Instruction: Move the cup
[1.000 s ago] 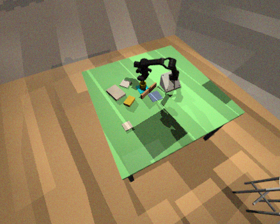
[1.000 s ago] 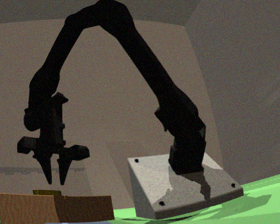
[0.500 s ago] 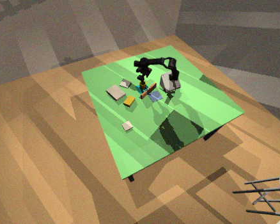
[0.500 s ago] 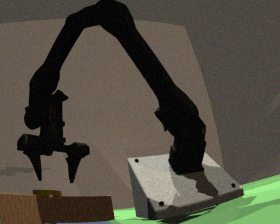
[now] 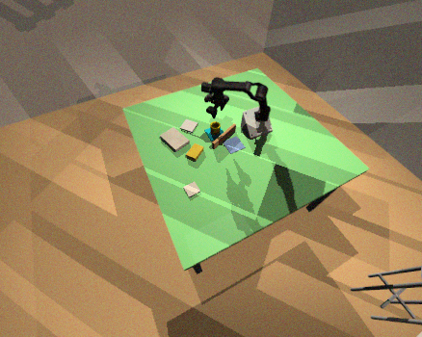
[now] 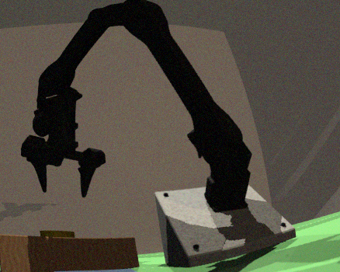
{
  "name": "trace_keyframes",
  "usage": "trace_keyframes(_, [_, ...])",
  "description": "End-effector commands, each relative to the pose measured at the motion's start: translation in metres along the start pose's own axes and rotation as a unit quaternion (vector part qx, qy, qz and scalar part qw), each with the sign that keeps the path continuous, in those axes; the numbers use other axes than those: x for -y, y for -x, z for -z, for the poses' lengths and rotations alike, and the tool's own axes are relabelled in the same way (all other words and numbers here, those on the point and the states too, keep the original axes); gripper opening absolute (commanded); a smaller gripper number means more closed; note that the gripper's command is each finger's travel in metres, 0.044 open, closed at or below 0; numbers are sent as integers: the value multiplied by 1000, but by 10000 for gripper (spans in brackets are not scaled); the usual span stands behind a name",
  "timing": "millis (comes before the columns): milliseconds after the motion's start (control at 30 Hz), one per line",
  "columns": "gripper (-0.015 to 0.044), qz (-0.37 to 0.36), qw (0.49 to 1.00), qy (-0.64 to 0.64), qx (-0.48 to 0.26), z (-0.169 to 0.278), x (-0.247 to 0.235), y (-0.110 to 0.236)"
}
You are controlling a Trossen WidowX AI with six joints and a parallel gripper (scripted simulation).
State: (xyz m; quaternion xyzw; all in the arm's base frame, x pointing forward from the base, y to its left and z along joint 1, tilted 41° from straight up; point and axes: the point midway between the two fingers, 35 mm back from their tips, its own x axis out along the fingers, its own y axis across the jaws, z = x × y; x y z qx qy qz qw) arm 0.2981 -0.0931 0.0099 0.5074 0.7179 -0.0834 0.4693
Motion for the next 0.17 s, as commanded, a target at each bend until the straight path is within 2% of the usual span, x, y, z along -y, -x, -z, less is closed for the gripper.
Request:
trace_keyframes(0, [440,3,1000,4,0,0,0,5])
trace_keyframes(133, [440,0,1000,0,0,0,0,1])
